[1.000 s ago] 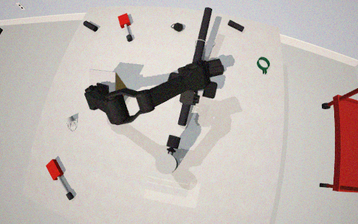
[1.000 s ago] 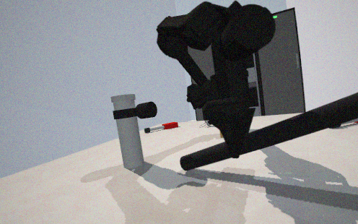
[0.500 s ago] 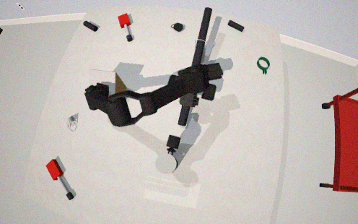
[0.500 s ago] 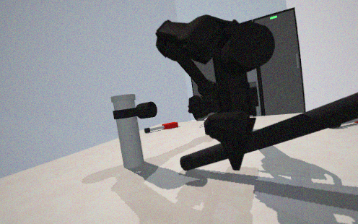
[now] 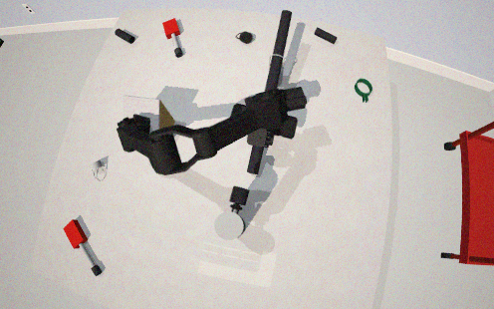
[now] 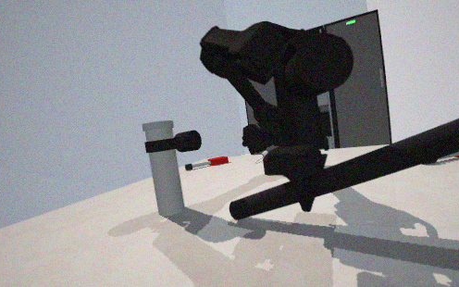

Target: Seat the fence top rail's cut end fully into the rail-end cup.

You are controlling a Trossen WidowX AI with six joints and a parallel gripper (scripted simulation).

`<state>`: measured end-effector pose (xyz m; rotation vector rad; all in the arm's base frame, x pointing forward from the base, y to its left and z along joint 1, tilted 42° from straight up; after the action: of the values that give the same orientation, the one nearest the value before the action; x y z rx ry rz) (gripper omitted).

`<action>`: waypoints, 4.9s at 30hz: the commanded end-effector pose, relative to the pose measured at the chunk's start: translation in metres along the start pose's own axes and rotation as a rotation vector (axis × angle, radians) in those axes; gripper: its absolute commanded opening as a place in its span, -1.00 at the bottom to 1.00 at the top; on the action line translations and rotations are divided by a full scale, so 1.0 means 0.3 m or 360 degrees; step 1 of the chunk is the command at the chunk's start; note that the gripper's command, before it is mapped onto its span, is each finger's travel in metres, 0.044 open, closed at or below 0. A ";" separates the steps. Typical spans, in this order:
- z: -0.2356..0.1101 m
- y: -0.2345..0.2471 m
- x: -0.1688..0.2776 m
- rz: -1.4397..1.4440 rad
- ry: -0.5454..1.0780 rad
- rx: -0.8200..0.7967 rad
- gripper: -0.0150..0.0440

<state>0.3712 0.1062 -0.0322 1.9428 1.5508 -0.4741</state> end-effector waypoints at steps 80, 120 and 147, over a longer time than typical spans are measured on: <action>-0.306 0.015 -0.110 0.0040 -0.0508 -0.0157 -0.49; -0.284 0.023 -0.173 0.0041 -0.0526 -0.0134 -0.49; -0.270 0.016 -0.156 0.0051 -0.0513 -0.0113 -0.49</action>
<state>0.3568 0.1233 0.0583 1.7361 1.3113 -0.6715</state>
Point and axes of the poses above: the point midway between the two fingers, 35 mm back from their tips, its own z axis out along the fingers, its own y axis across the jaws, x = y × z, the point moved 5 cm from there along -z, back along the fingers, and after that the axes turned 15 degrees about z, right-handed, at the moved point
